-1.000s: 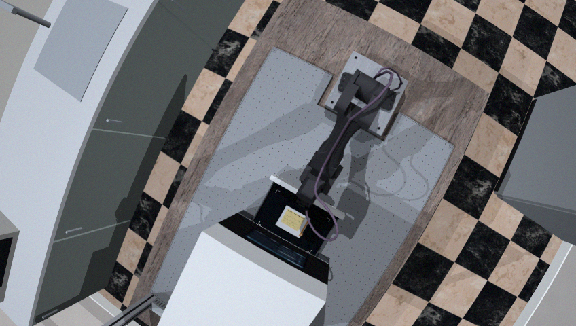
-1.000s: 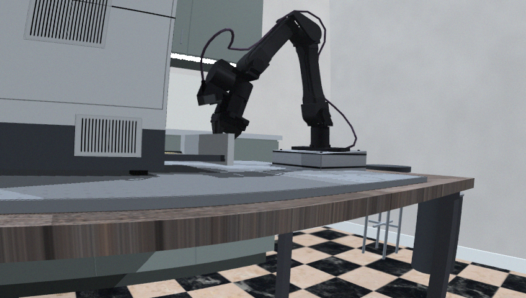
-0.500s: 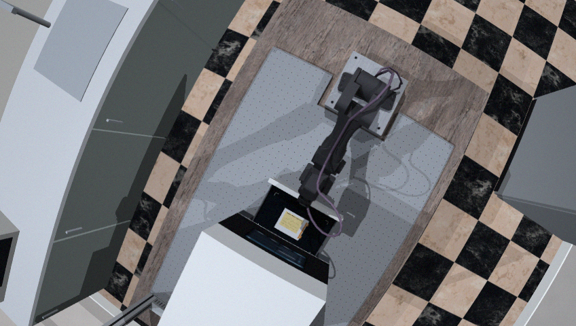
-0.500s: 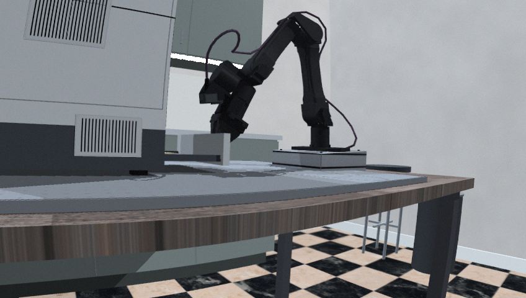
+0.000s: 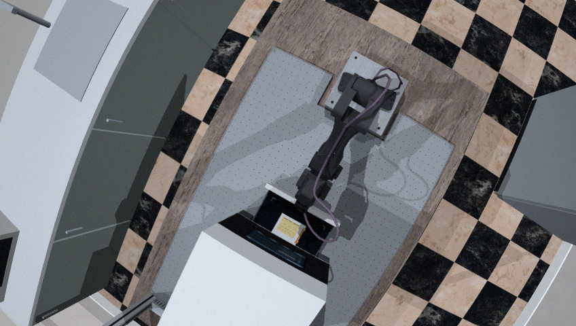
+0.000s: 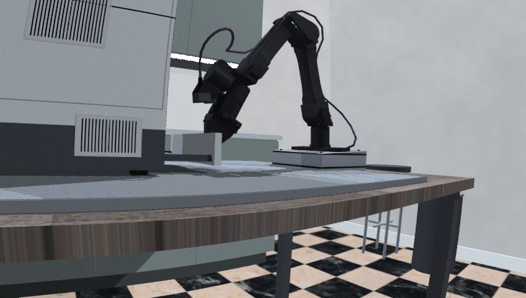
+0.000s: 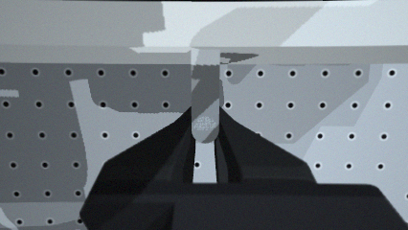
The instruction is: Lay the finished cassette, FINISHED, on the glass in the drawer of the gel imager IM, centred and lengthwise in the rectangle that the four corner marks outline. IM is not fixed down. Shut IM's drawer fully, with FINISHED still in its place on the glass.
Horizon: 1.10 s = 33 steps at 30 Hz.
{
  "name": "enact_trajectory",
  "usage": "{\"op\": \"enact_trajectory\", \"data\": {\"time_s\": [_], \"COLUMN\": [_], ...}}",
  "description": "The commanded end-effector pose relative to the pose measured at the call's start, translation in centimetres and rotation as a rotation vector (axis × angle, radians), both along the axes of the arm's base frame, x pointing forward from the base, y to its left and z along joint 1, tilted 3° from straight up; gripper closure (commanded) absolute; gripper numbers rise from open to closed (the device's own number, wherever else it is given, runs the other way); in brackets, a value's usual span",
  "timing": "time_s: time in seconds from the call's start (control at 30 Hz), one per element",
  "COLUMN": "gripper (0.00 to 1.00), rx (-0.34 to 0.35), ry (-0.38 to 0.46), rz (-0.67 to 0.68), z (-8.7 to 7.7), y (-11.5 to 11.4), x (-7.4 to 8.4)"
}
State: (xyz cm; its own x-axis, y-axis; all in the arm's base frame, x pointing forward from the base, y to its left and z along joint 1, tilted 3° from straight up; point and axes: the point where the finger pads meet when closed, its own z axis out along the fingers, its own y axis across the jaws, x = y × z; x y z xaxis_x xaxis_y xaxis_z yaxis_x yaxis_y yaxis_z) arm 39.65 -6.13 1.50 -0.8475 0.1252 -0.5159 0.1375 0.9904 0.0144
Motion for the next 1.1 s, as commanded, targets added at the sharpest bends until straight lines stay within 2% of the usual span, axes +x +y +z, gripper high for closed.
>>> {"op": "enact_trajectory", "data": {"time_s": [0.0,0.37,1.07], "gripper": [1.0,1.0,1.0], "rx": [-0.007,-0.008,-0.008], "ry": [-0.08,-0.081,-0.081], "rz": [0.008,0.008,0.007], "z": [1.2,1.3,1.3], "y": [0.0,-0.2,-0.2], "x": [2.8,4.3,4.3]}}
